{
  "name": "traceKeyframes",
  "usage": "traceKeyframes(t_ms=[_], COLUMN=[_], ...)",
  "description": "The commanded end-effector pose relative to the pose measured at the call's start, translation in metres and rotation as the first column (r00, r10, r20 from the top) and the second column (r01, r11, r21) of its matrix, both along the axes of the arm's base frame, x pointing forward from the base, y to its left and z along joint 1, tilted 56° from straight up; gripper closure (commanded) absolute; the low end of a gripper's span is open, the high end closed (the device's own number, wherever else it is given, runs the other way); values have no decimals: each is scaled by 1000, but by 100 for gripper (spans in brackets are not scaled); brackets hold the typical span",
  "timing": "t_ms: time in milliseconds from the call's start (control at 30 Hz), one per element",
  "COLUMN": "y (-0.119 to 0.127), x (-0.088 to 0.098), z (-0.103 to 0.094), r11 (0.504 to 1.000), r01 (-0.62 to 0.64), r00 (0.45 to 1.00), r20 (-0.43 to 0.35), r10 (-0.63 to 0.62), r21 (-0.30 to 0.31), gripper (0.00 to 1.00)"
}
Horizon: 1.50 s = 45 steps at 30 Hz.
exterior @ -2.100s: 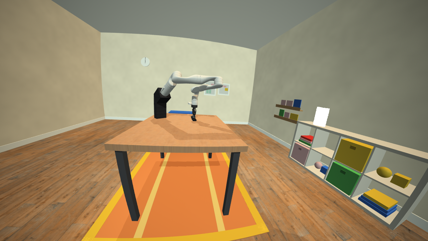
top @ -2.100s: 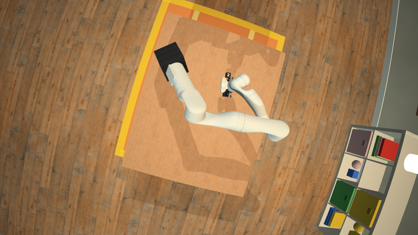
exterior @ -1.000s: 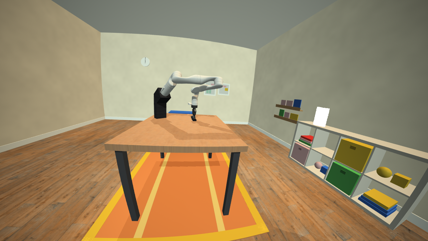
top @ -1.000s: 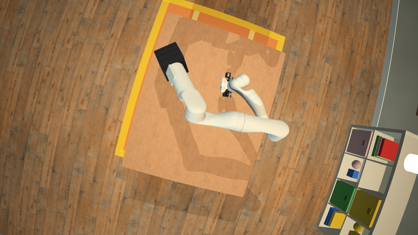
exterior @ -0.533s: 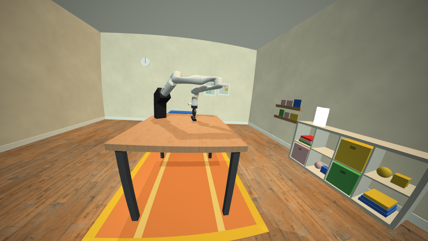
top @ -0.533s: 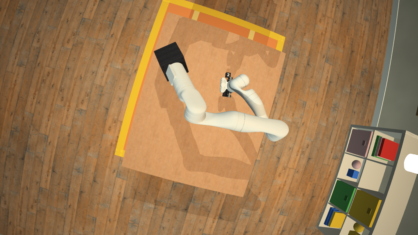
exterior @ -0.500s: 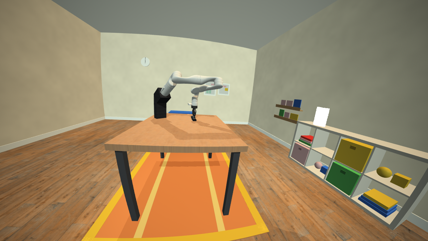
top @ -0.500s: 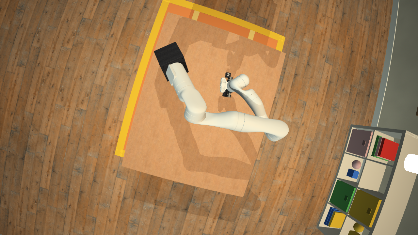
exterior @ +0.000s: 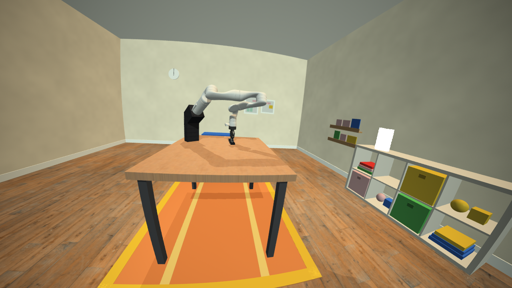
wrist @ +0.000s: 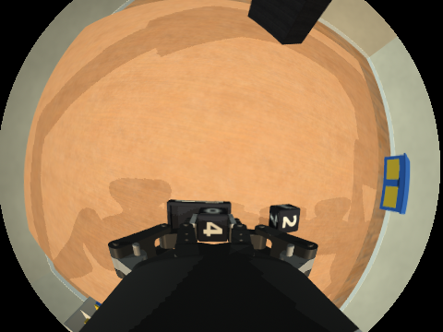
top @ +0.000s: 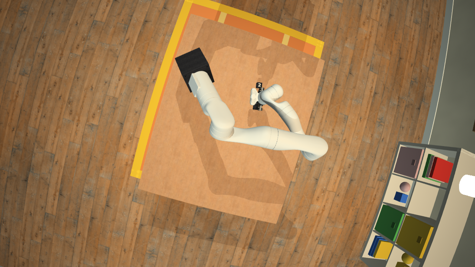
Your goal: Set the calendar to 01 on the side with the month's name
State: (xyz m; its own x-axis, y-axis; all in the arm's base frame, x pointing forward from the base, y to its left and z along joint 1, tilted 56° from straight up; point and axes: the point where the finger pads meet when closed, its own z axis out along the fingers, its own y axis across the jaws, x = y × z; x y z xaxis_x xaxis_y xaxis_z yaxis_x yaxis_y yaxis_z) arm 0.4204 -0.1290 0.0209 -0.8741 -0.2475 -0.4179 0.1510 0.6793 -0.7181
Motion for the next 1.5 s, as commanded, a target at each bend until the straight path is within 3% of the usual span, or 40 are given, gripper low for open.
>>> traceKeyframes(t_ms=[0,1400,1467], y=[1,1,1], x=[0,0,0], z=[0,0,0], r11=[1000,1000,1000], r01=[-1,-1,-1], r00=[1000,1000,1000], r20=[0,0,0], r10=[1,1,1], r21=[0,0,0], gripper=[72,72,68])
